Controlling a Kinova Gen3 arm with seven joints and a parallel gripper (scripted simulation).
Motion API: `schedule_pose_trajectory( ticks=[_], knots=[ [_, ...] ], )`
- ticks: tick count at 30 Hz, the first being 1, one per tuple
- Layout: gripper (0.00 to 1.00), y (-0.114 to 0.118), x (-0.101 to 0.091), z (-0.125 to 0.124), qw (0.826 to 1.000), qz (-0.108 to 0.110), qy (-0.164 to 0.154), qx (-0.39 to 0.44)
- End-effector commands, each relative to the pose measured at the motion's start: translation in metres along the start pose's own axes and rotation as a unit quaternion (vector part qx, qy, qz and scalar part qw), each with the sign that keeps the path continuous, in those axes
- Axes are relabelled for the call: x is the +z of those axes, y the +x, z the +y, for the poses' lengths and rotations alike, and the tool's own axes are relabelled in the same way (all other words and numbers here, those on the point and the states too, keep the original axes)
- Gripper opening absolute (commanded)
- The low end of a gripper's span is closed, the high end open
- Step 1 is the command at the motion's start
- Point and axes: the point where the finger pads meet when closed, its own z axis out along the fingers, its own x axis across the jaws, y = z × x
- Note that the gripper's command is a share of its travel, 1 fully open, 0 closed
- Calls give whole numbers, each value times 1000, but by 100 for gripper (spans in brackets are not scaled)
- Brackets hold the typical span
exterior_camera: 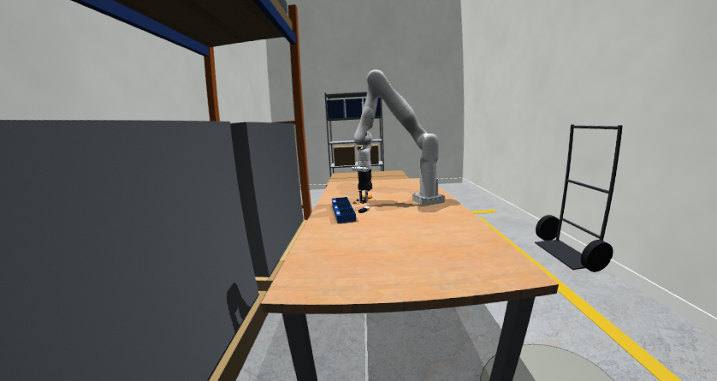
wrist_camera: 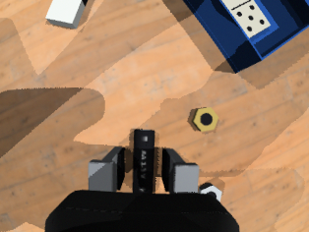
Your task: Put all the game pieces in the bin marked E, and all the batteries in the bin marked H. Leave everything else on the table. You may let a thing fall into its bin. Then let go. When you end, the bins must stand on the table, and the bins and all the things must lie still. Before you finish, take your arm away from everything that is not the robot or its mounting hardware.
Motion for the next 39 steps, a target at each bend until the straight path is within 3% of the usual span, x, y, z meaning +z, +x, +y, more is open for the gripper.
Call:
schedule_pose_trajectory(
  ticks=[1, 12, 13, 39],
  knots=[
    [60, -1, 2, 3, 1000, -2, -1, 3],
    [60, 0, 2, 2, 1000, -2, -1, 3],
    [31, 0, 2, 2, 1000, -2, -1, 3],
    [31, 0, 2, 2, 1000, -2, -1, 3]
  ],
)
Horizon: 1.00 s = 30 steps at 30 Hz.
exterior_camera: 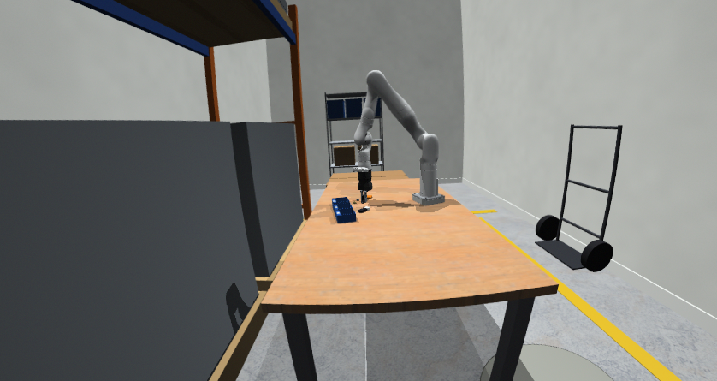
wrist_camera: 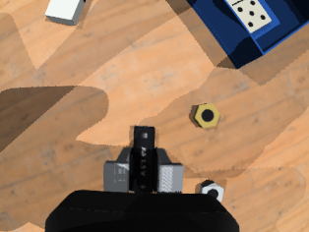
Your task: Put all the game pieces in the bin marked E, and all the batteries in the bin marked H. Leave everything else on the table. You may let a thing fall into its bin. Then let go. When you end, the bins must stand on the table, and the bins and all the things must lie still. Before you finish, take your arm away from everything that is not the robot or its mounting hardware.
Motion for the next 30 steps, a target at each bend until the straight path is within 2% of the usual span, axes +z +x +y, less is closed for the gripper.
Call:
schedule_pose_trajectory(
  ticks=[1, 5, 25, 30],
  knots=[
    [31, 0, 0, 0, 1000, 1, 0, 0],
    [31, 0, 0, 0, 1000, 1, 0, 0],
    [31, 0, -60, 0, 1000, 1, 0, 0],
    [31, 0, -60, 0, 1000, 1, 0, 0]
  ],
)
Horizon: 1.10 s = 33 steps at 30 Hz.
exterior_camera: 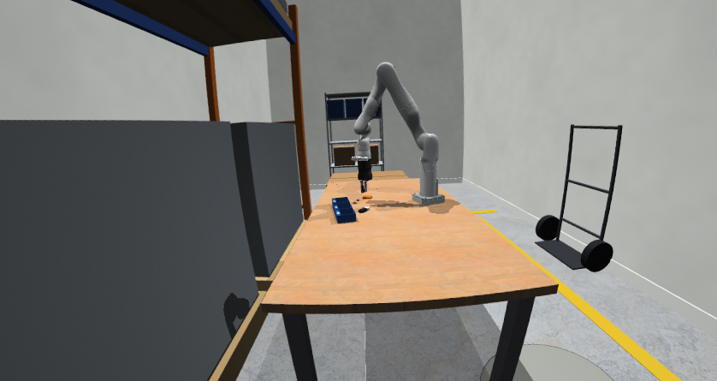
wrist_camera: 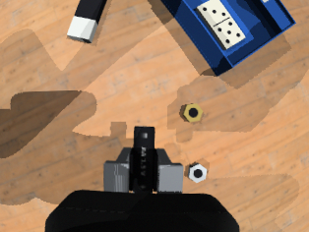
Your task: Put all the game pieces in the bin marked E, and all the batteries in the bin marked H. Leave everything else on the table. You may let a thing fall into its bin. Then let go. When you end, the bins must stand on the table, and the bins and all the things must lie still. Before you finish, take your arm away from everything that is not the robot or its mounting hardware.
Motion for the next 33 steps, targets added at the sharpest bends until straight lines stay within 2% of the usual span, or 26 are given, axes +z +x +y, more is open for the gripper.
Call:
schedule_pose_trajectory(
  ticks=[1, 14, 16, 22, 33],
  knots=[
    [31, 1, -3, -3, 1000, 3, 2, -3],
    [31, 1, -3, -3, 1000, 3, 2, -3],
    [31, 1, -9, -3, 1000, 3, 2, -3],
    [31, 1, -9, -3, 1000, 3, 2, -3],
    [31, 8, -9, -68, 1000, 3, 2, -3]
  ],
)
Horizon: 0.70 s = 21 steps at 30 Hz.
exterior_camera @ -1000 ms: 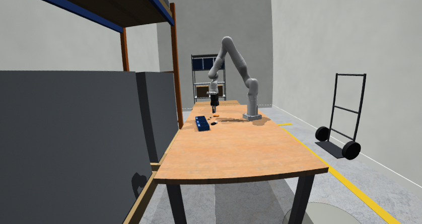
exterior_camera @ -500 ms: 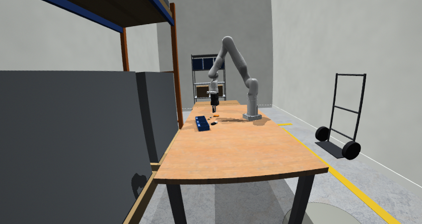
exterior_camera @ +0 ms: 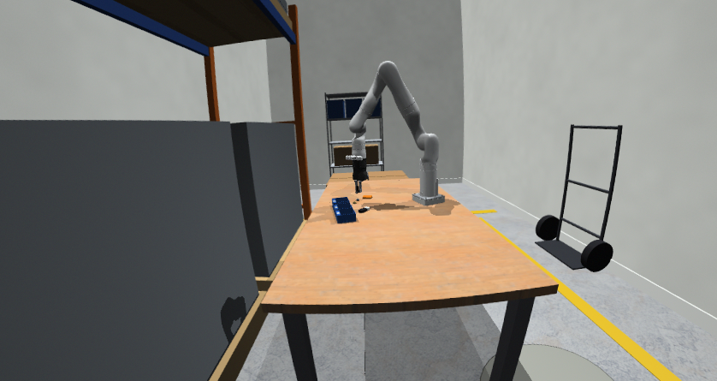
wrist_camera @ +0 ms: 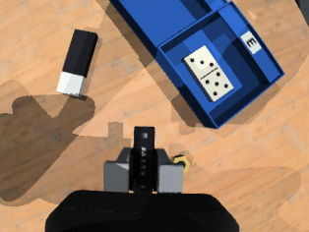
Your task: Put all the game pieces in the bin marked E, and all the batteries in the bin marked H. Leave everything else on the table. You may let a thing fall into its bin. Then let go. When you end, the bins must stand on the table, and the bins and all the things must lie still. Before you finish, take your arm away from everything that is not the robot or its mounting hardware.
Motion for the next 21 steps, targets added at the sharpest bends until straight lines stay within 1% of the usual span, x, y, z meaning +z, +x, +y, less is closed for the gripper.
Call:
schedule_pose_trajectory(
  ticks=[1, 4, 6, 10, 12, 15, 18, 21],
  knots=[
    [31, 0, 1, -23, 1000, 1, -1, -15],
    [31, 2, 1, -41, 1000, 1, -1, -15],
    [31, 2, 1, -41, 1000, 1, -1, -15],
    [31, 4, 1, -64, 1000, 1, -1, -15],
    [31, 5, 1, -76, 998, 1, -1, -65],
    [31, 6, 1, -94, 990, 1, -2, -140],
    [31, 7, 1, -112, 977, 1, -2, -214],
    [31, 9, 1, -130, 958, 1, -2, -286]
  ],
)
